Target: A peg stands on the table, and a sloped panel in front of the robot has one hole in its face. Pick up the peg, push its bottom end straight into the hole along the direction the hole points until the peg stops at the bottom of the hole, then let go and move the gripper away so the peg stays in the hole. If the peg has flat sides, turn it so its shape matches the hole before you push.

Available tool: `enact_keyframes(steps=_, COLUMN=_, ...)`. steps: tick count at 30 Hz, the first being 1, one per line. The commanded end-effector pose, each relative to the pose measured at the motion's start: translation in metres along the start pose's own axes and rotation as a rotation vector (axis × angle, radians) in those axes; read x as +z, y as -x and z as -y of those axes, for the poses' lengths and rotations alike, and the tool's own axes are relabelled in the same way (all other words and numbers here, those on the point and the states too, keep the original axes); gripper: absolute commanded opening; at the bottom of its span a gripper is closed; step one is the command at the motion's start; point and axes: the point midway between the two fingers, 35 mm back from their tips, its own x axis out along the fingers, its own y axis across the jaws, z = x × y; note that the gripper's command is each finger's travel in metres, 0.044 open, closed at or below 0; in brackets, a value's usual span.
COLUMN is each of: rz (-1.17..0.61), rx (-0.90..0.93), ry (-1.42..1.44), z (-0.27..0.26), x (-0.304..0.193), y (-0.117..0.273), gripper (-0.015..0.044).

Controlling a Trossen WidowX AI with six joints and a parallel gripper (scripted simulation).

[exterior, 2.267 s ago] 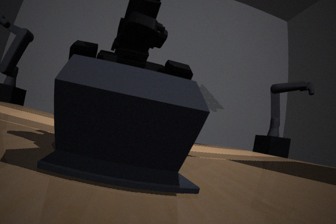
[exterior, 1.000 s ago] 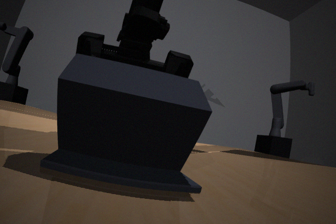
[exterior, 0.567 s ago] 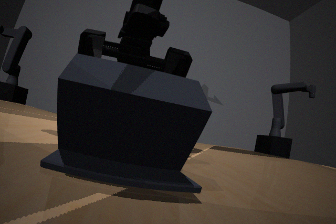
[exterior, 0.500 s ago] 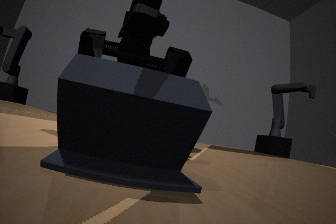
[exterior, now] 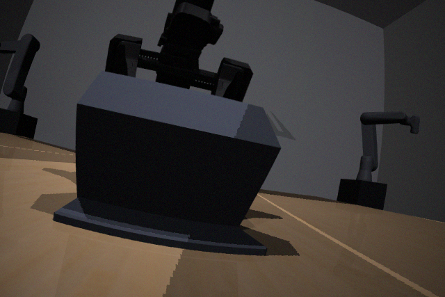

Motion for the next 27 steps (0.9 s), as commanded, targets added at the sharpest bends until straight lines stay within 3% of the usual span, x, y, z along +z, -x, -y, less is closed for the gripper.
enact_keyframes(steps=1, rz=-0.001, rx=0.003, ry=0.002, z=0.000, x=0.000, y=0.004, gripper=0.0440)
enact_keyframes(steps=27, rz=0.002, rx=0.002, ry=0.002, z=0.000, x=0.001, y=0.026, gripper=0.0440)
